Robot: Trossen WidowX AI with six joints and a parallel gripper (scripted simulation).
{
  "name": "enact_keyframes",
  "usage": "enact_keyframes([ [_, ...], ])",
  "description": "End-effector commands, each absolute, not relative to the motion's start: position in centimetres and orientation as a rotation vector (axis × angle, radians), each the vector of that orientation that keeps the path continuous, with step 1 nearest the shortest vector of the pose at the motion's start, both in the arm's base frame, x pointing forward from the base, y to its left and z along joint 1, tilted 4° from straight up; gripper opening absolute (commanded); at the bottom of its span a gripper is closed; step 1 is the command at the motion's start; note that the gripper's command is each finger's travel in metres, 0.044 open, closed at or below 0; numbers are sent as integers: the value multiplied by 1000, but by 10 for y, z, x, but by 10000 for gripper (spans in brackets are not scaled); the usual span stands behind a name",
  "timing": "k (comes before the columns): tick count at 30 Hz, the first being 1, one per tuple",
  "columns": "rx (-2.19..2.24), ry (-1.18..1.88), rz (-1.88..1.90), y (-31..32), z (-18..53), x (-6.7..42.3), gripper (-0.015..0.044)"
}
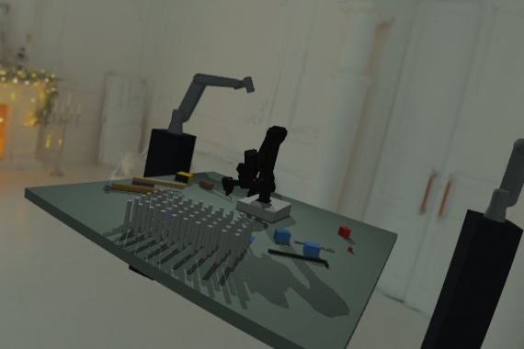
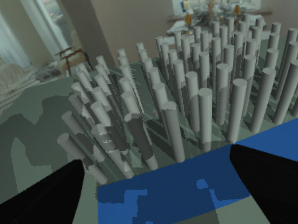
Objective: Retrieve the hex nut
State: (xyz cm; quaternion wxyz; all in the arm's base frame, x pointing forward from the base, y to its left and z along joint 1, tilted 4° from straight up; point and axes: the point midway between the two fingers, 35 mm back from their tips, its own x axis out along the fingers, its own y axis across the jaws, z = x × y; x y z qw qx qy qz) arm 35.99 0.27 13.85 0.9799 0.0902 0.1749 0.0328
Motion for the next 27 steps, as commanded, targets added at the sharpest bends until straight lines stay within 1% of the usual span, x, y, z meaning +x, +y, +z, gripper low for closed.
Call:
enact_keyframes([
  [1, 141, 367, 37, -9, 137, 362, 440],
  [7, -235, 558, -113, -111, 121, 363, 440],
  [13, -525, 801, -157, -205, 107, 332, 440],
  [20, -735, 1056, -96, -284, 95, 275, 440],
  [27, -871, 1283, 70, -345, 86, 197, 440],
])
